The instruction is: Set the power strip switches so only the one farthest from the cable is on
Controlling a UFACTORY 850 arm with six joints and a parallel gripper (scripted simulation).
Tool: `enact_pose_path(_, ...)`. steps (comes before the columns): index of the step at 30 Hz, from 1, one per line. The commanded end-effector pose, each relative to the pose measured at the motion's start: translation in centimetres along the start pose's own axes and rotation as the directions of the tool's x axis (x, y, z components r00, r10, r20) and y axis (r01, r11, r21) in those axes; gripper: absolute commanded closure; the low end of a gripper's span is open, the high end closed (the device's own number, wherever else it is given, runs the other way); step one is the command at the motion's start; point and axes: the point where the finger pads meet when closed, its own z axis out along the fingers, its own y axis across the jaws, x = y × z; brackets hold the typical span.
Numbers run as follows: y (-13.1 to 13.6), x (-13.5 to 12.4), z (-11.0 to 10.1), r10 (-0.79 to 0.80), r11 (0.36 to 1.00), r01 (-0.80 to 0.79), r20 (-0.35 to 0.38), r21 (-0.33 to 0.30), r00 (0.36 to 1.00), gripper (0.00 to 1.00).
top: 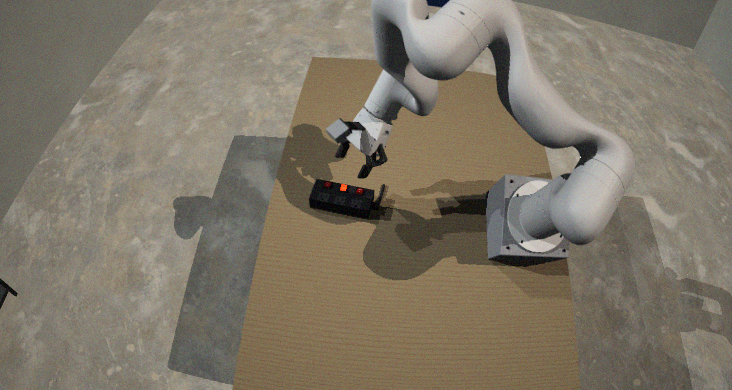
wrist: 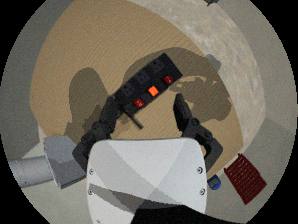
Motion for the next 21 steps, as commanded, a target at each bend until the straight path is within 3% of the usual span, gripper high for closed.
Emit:
enact_pose_path(1, 0.1, 0.1, -0.1, -0.001, 1.000, 0.001, 0.000, -0.001, 1.000, 0.00)
enact_pose_path(6, 0.1, 0.1, -0.1, -0.003, 1.000, 0.003, 0.001, 0.000, 1.000, 0.00)
enact_pose_path(10, -0.2, 0.1, 0.0, -0.049, 0.999, 0.048, 0.038, 0.022, 0.998, 0.00)
enact_pose_path(11, -0.5, 0.1, -0.1, -0.103, 0.994, 0.099, 0.078, 0.048, 0.992, 0.00)
enact_pose_path(13, -0.9, 0.2, -0.4, -0.263, 0.962, 0.242, 0.184, 0.128, 0.947, 0.00)
enact_pose_path(19, -0.5, 0.5, -1.3, -0.465, 0.882, 0.409, 0.292, 0.235, 0.836, 0.00)
enact_pose_path(20, -0.1, 0.7, -1.8, -0.546, 0.835, 0.473, 0.327, 0.280, 0.771, 0.00)
enact_pose_path(21, -0.1, 0.7, -1.8, -0.551, 0.832, 0.477, 0.329, 0.283, 0.767, 0.00)
